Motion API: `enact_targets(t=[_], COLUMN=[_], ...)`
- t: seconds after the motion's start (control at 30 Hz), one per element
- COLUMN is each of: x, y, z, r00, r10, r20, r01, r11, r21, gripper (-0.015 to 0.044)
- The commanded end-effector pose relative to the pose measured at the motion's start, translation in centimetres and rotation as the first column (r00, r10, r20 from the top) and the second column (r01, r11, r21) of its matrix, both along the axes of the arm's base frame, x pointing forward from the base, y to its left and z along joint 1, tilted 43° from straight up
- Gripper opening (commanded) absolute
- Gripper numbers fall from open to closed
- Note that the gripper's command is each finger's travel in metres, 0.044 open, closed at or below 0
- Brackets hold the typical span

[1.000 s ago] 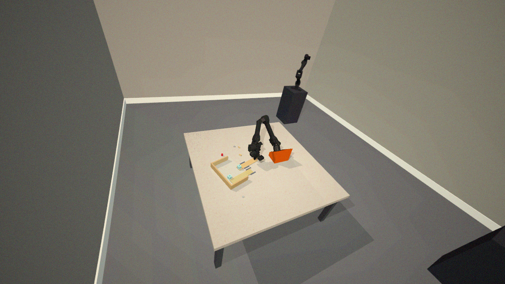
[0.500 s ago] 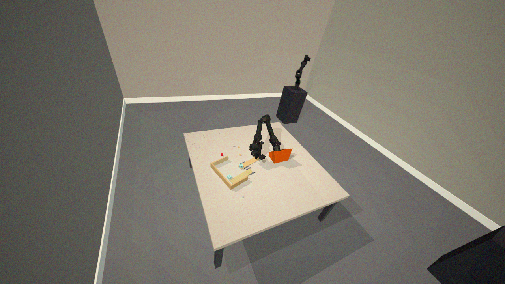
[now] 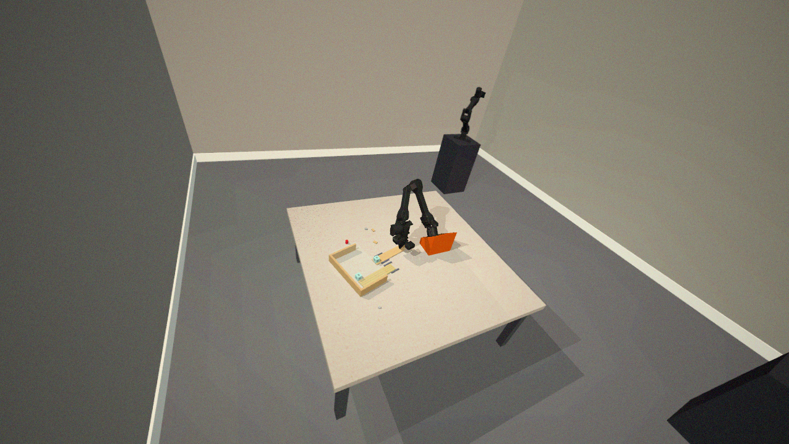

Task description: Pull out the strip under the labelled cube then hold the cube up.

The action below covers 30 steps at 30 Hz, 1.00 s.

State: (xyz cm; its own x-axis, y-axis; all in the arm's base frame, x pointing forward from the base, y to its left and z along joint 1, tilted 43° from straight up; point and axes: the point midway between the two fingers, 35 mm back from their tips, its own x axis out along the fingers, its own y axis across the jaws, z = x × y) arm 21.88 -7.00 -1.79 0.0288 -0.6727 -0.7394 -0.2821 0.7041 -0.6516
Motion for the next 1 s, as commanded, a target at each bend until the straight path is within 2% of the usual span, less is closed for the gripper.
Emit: enact_targets(t=[0.0, 0.57, 0.73, 0.9, 0.97], x=[-0.7, -0.7, 0.1, 0.1, 0.7], y=[-0.4, -0.4, 2.7, 2.9, 2.9], z=[-0.2, -0.2, 2.8, 3.0, 2.9], r00=[1.000, 1.000, 1.000, 1.000, 0.999], r10=[-0.008, -0.008, -0.008, -0.008, -0.042], r20=[-0.024, -0.024, -0.022, -0.023, 0.008], r01=[0.008, 0.008, 0.008, 0.008, 0.042], r11=[1.000, 1.000, 1.000, 1.000, 0.999], r21=[-0.007, -0.007, -0.004, -0.004, -0.003], gripper=[0.0000, 0.0000, 0.0000, 0.0000, 0.0053])
